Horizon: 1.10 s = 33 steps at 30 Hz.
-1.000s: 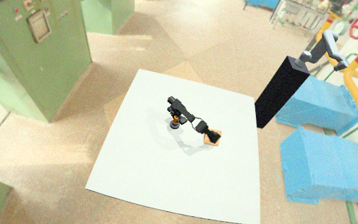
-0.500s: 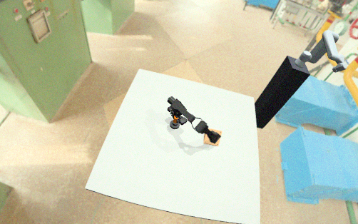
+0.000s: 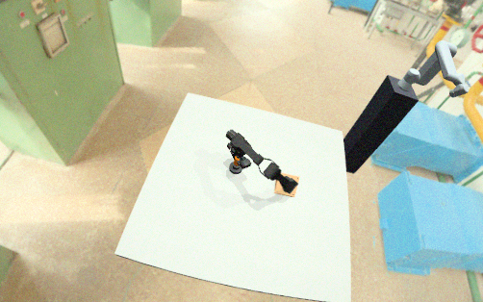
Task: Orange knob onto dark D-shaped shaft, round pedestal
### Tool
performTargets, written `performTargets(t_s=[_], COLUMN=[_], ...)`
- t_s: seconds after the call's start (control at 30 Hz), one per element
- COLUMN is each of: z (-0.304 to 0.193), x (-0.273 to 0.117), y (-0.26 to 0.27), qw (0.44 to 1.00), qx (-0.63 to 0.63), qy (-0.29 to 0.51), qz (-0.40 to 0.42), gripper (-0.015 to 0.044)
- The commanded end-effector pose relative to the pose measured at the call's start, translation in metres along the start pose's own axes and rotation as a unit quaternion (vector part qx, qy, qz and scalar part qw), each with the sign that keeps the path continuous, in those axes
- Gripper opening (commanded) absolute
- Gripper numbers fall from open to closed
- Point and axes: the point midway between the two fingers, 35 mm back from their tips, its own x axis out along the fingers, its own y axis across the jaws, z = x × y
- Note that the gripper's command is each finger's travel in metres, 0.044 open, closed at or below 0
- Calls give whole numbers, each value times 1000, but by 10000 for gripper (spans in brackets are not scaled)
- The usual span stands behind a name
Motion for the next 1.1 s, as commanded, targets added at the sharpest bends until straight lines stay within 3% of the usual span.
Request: performTargets(t_s=[0.0,1.07], z=[1,0], x=[1,20], y=[0,0], qw=[999,1000], qx=[34,28], qy=[-1,-2], qz=[1,0], gripper=[0,0])
